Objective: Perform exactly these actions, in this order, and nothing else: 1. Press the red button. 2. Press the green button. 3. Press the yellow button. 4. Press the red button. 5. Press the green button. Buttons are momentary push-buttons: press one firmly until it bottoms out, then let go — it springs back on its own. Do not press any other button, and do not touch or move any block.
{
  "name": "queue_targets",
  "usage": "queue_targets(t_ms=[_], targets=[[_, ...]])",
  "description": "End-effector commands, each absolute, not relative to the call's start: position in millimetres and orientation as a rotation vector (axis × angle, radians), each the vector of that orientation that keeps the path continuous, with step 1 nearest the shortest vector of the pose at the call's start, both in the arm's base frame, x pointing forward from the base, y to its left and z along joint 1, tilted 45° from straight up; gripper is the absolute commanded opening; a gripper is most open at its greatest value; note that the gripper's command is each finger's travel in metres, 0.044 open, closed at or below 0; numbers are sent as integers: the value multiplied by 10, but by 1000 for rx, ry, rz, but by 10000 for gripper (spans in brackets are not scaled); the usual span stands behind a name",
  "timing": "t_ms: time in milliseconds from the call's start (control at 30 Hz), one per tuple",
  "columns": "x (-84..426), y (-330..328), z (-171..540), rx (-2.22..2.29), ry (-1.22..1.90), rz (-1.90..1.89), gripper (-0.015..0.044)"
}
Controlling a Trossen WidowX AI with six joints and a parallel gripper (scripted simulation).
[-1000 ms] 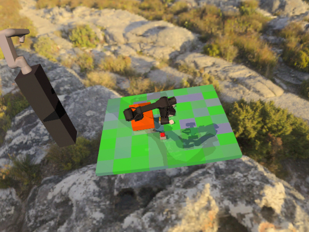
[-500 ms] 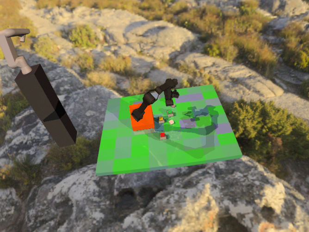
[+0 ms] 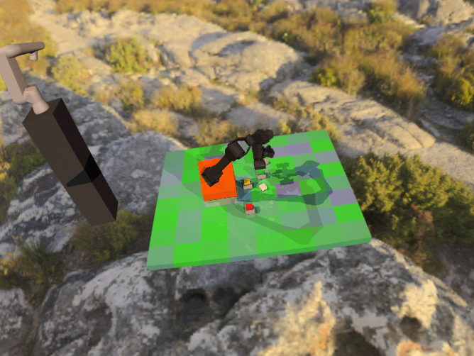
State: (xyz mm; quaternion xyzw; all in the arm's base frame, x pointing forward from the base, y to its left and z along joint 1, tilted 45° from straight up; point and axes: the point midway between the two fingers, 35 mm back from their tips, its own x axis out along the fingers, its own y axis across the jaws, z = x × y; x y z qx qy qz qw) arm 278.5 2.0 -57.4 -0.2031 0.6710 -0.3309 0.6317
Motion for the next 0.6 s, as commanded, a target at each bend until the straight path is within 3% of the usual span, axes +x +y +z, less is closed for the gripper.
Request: queue_targets(t_ms=[0,567], targets=[[2808,13,-602,-471,1519,-746,20],[2779,-184,-801,-472,1519,-747,20]])
